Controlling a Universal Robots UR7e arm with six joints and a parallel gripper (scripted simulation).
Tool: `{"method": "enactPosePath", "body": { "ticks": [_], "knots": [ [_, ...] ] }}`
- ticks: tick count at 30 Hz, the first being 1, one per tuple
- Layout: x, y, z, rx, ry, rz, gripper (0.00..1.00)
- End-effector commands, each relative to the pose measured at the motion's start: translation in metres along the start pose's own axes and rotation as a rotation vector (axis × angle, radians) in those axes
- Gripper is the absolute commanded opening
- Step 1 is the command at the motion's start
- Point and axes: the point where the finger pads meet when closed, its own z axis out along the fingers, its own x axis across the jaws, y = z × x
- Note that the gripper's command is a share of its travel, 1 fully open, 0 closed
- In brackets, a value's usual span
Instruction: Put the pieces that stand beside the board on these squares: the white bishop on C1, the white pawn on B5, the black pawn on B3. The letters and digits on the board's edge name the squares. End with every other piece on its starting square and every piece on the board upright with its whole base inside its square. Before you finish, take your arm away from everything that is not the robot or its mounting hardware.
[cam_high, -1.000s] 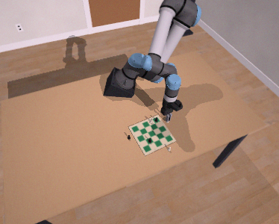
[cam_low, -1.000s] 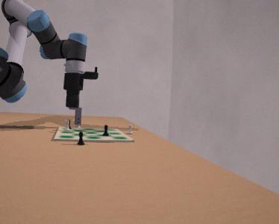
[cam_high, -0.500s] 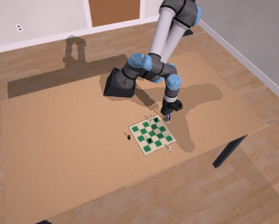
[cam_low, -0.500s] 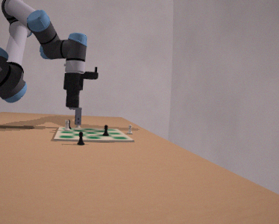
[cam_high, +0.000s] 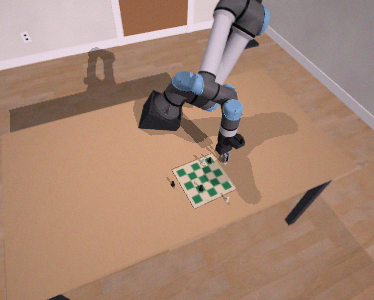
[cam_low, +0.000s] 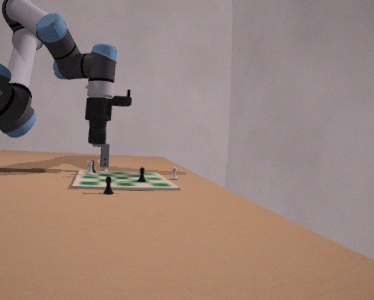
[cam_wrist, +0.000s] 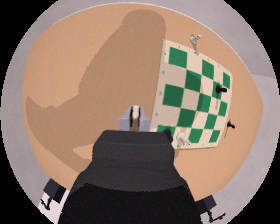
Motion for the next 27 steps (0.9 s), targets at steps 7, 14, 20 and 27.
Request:
{"method": "enactPosePath", "body": {
  "ticks": [7, 14, 20, 27],
  "knots": [
    [0.0, 0.0, -0.003, 0.001, 0.0, 0.0, 0.0],
    [0.0, 0.0, -0.019, 0.001, 0.0, 0.0, 0.0],
    [0.0, 0.0, -0.043, 0.001, 0.0, 0.0, 0.0],
    [0.0, 0.0, -0.065, 0.001, 0.0, 0.0, 0.0]
  ]
}}
